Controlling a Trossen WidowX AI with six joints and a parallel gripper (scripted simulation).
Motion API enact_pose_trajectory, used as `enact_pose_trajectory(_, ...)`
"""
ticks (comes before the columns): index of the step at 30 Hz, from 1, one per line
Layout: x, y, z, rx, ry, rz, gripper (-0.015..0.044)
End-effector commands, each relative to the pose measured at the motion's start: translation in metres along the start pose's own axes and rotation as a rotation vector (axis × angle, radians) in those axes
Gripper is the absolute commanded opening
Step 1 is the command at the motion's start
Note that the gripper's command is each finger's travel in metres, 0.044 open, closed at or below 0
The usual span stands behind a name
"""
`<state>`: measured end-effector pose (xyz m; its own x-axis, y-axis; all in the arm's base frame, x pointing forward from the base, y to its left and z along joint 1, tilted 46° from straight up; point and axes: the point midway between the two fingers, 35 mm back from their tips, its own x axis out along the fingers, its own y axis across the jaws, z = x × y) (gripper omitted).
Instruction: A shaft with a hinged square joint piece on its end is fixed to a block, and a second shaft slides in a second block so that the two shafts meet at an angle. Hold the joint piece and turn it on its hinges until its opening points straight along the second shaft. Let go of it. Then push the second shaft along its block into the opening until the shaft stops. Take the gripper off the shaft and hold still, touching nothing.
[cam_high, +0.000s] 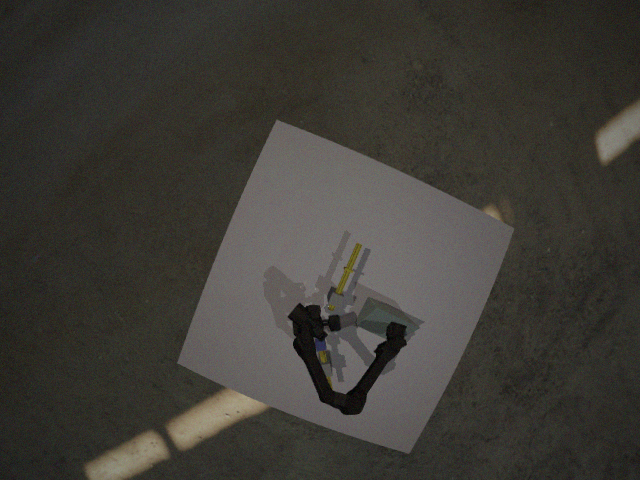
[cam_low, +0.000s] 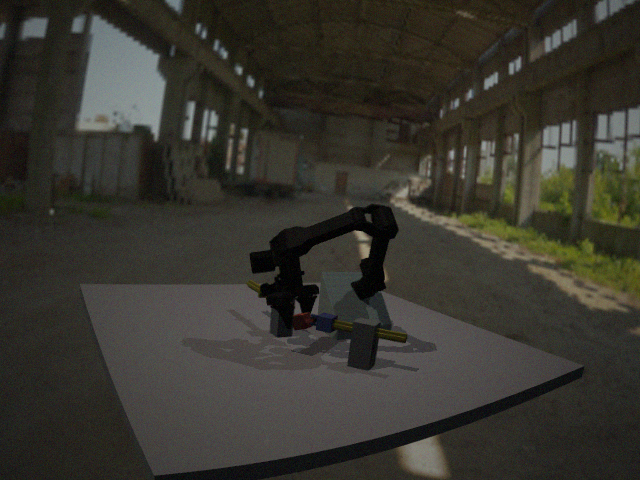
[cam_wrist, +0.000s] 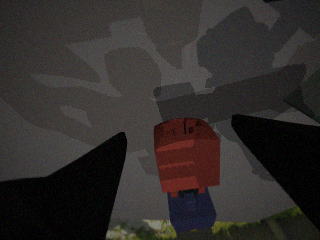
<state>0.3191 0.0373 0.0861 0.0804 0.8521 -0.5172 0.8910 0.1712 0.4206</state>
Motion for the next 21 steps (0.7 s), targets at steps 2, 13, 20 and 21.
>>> enact_pose_trajectory(2, 0.007, 0.000, -0.002, 0.007, 0.003, 0.003, 0.0440)
enact_pose_trajectory(13, 0.025, 0.000, -0.002, 0.007, 0.004, 0.003, 0.0440)
enact_pose_trajectory(20, 0.029, 0.000, -0.003, 0.007, 0.005, 0.003, 0.0361)
enact_pose_trajectory(21, 0.029, 0.000, -0.003, 0.007, 0.005, 0.003, 0.0335)
